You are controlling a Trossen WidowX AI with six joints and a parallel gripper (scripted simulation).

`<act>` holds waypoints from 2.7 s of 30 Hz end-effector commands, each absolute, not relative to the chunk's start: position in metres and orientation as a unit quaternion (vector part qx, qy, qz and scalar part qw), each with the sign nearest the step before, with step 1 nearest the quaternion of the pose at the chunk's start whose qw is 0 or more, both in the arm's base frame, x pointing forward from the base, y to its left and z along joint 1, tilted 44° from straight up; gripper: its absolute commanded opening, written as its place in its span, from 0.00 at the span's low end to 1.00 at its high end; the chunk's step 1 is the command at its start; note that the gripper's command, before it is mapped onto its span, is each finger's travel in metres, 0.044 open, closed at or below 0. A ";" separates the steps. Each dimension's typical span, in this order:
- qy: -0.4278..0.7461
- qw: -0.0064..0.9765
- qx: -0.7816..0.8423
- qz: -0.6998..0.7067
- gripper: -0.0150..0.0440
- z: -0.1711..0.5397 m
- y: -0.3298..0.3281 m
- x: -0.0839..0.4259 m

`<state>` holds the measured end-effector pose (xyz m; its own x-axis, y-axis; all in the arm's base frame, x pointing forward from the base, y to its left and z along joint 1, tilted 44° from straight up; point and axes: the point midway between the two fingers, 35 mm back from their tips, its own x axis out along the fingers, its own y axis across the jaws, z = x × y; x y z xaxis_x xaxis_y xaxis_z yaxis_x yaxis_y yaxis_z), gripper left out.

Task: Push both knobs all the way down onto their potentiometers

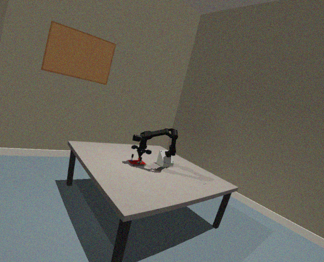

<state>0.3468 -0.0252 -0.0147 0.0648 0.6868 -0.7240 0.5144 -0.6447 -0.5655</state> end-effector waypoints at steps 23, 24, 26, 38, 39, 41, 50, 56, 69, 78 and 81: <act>-0.419 0.081 -0.722 0.545 0.25 -0.020 -0.019 0.347; -0.419 0.081 -0.722 0.545 0.25 -0.020 -0.019 0.347; -0.419 0.081 -0.722 0.545 0.25 -0.020 -0.019 0.347; -0.419 0.081 -0.722 0.545 0.25 -0.021 -0.019 0.347; -0.419 0.081 -0.722 0.545 0.25 -0.021 -0.019 0.347; -0.419 0.081 -0.722 0.545 0.25 -0.021 -0.019 0.347; -0.419 0.081 -0.722 0.545 0.25 -0.021 -0.018 0.347; -0.418 0.080 -0.722 0.545 0.25 -0.018 -0.022 0.347; -0.418 0.085 -0.721 0.546 0.30 -0.009 -0.031 0.344; -0.417 0.084 -0.721 0.546 0.70 -0.008 -0.034 0.337; -0.415 0.082 -0.722 0.548 0.83 -0.006 -0.045 0.301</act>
<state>0.3304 -0.0358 -0.0080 0.0570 0.6935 -0.7182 0.5198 -0.6348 -0.5717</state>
